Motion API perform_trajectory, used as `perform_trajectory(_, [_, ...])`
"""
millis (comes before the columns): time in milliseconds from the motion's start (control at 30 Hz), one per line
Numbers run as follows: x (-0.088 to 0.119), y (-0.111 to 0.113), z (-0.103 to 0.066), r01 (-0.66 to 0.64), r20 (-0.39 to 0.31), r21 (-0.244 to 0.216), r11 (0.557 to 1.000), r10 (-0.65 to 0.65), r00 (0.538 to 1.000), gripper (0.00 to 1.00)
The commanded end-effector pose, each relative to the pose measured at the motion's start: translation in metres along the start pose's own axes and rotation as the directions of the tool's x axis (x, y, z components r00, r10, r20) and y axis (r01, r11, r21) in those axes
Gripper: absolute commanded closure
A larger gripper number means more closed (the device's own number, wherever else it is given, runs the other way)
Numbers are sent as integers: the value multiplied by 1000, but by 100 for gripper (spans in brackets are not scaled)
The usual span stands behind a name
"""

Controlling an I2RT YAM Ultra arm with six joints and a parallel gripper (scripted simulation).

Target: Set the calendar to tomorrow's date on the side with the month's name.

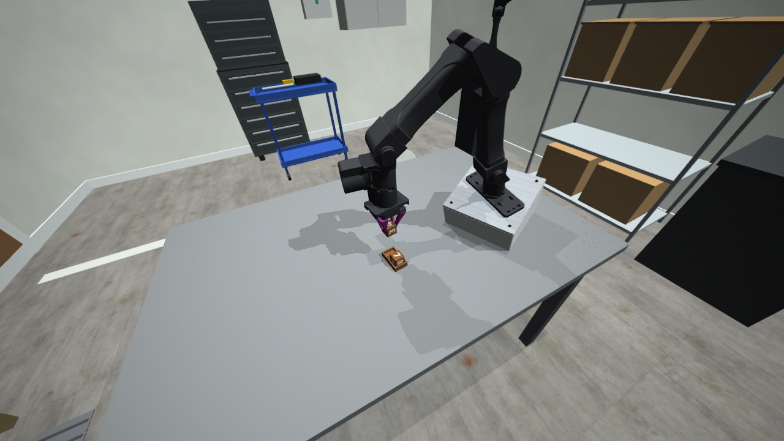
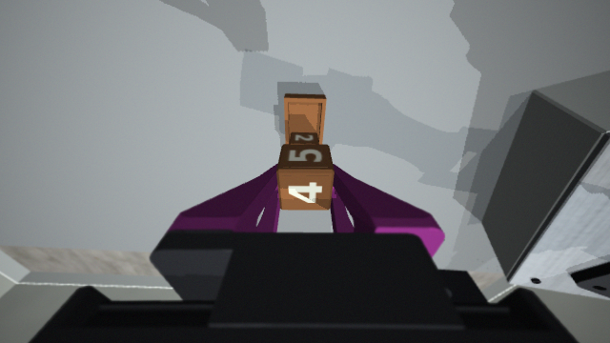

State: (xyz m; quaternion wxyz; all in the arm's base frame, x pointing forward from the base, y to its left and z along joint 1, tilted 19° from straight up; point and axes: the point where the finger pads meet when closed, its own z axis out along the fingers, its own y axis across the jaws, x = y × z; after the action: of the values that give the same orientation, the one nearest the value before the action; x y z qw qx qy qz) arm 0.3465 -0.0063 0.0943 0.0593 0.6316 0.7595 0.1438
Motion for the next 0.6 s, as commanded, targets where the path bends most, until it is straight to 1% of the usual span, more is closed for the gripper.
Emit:
perform_trajectory(0, [-1,4,-7,-3,8,-23,1000,3,1000,73])
perform_trajectory(200, [-1,4,-6,-3,8,-23,1000,3,1000,73])
perform_trajectory(433, [-1,5,0,-3,8,-23,1000,3,1000,73])
perform_trajectory(567, [-1,5,9,-3,8,-23,1000,3,1000,73])
